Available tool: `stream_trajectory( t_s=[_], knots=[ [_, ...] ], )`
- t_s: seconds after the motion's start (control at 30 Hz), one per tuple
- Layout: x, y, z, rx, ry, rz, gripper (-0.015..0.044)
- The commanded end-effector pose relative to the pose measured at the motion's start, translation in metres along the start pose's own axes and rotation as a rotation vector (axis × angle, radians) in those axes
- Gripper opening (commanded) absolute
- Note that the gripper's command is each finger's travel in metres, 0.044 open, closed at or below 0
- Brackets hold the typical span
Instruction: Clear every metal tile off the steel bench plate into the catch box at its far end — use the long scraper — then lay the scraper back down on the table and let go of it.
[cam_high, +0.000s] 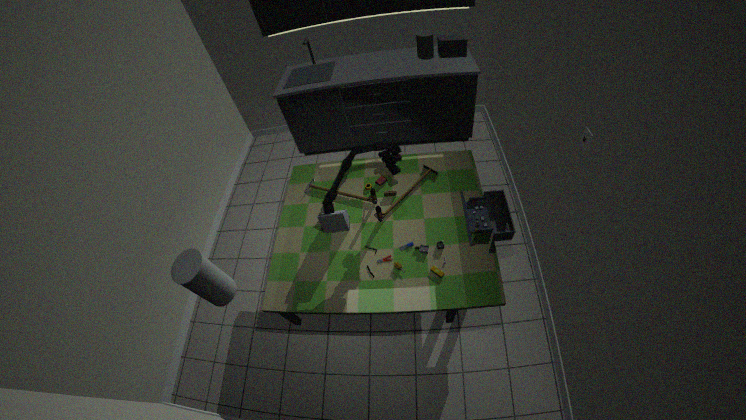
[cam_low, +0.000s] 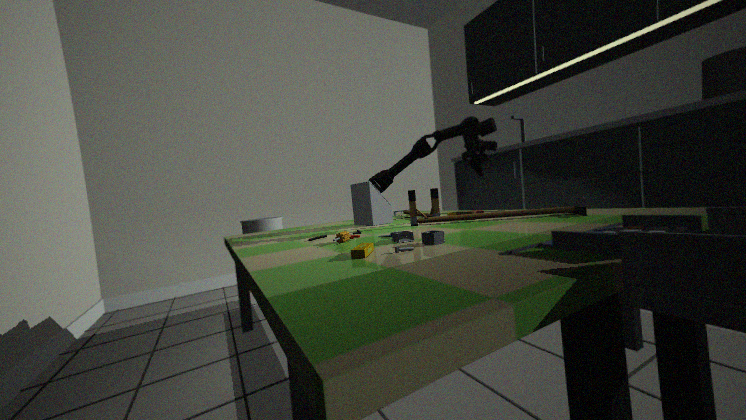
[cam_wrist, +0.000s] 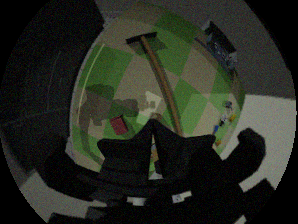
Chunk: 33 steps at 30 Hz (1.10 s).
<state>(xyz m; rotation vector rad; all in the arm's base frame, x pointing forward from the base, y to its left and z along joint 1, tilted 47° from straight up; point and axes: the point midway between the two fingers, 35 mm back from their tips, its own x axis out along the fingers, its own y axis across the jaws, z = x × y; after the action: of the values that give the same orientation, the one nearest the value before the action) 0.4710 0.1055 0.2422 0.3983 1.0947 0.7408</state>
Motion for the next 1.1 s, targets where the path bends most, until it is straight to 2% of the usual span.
stream_trajectory(
  t_s=[0.0,0.27,0.43,1.07],
  knots=[
    [0.002,-0.018,-0.001,-0.002,0.007,0.024,0.0],
    [-0.006,-0.054,-0.003,-0.015,-0.007,0.066,0.0],
    [-0.004,-0.057,-0.003,-0.016,-0.009,0.07,0.0],
    [0.039,-0.059,-0.003,-0.019,-0.004,0.065,0.0]
  ],
)
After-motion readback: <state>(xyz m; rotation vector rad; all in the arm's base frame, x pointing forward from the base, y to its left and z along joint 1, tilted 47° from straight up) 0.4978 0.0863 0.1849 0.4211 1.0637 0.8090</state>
